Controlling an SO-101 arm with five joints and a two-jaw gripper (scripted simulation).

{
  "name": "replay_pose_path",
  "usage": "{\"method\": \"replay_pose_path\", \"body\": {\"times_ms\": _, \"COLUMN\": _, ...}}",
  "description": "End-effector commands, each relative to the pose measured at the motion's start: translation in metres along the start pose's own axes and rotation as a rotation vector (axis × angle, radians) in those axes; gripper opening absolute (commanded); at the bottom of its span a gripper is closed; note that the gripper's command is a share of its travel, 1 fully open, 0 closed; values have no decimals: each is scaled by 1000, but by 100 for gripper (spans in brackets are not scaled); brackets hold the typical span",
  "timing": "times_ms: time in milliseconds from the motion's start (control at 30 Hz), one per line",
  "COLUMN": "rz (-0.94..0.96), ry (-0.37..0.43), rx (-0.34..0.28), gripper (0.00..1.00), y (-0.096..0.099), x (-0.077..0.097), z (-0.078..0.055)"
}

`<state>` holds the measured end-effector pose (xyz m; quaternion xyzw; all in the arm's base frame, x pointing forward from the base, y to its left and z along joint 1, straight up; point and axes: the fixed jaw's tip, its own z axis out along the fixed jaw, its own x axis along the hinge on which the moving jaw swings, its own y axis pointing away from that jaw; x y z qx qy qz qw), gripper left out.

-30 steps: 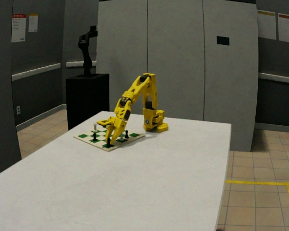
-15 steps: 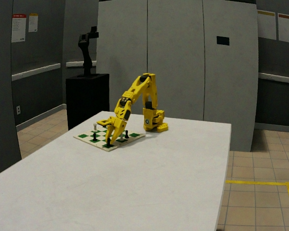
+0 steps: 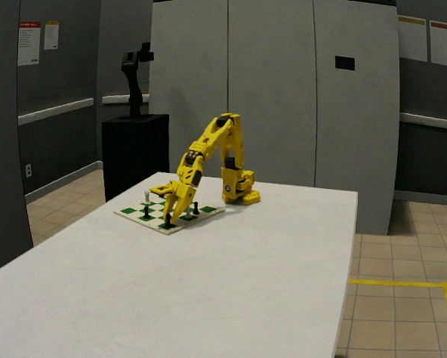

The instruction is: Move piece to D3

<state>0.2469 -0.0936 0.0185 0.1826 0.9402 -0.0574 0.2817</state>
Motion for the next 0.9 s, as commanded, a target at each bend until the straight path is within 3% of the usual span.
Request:
{"method": "replay_pose_path", "body": {"times_ms": 0, "rz": 8, "ry": 33, "rx": 2, "gripper": 7, "y": -1, "x": 8, "z": 2}}
{"method": "replay_pose_path", "body": {"times_ms": 867, "rz": 8, "ry": 33, "rx": 2, "gripper": 0, "y": -1, "x": 8, "z": 2}}
